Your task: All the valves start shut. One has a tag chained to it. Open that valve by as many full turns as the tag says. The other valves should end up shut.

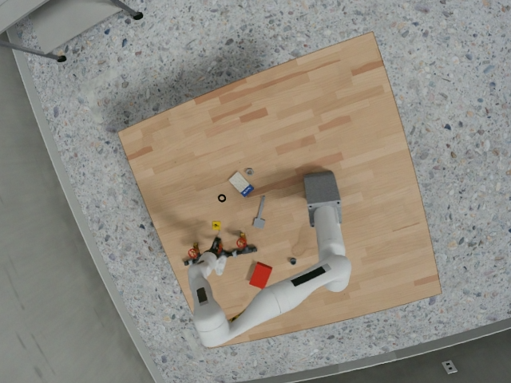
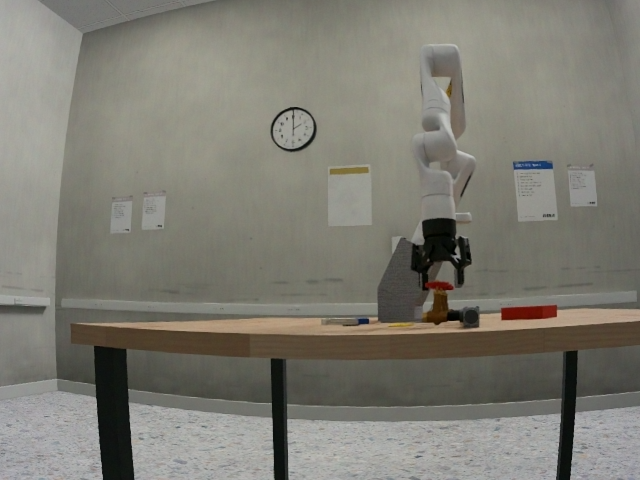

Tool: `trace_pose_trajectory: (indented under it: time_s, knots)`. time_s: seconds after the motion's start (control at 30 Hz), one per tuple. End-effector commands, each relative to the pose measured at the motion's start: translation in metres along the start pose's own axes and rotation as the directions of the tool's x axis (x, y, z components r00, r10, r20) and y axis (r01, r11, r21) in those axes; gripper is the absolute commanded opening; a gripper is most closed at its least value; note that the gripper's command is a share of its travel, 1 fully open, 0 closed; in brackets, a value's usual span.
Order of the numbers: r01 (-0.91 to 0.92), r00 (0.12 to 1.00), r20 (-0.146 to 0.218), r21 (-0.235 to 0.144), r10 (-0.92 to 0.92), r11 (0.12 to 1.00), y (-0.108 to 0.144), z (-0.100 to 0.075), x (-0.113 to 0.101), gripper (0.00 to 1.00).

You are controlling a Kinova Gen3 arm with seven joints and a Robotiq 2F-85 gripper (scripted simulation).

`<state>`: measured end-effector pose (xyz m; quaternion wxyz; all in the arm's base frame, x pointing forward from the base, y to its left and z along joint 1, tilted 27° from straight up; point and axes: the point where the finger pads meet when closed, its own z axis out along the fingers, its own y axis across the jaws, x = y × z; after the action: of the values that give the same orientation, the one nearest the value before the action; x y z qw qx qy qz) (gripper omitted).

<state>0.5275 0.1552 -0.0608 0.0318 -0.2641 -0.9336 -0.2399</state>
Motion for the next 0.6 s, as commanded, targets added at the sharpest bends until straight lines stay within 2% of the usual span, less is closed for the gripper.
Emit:
trace_pose_trajectory:
  time_s: [0.0,0.07,0.17,0.57]
  knots:
    - [-0.183,0.983,0.006,0.011,0.183,0.983,0.0001,-0.0008,-0.0003,1.00]
    - [-0.183,0.983,0.006,0.011,0.183,0.983,0.0001,-0.0008,-0.0003,1.00]
    - [-0.306,0.952,0.007,0.010,0.306,0.952,0.0001,-0.0008,-0.0003,1.00]
    - [-0.628,0.779,0.010,0.007,0.628,0.779,0.0001,-0.0008,-0.0003,1.00]
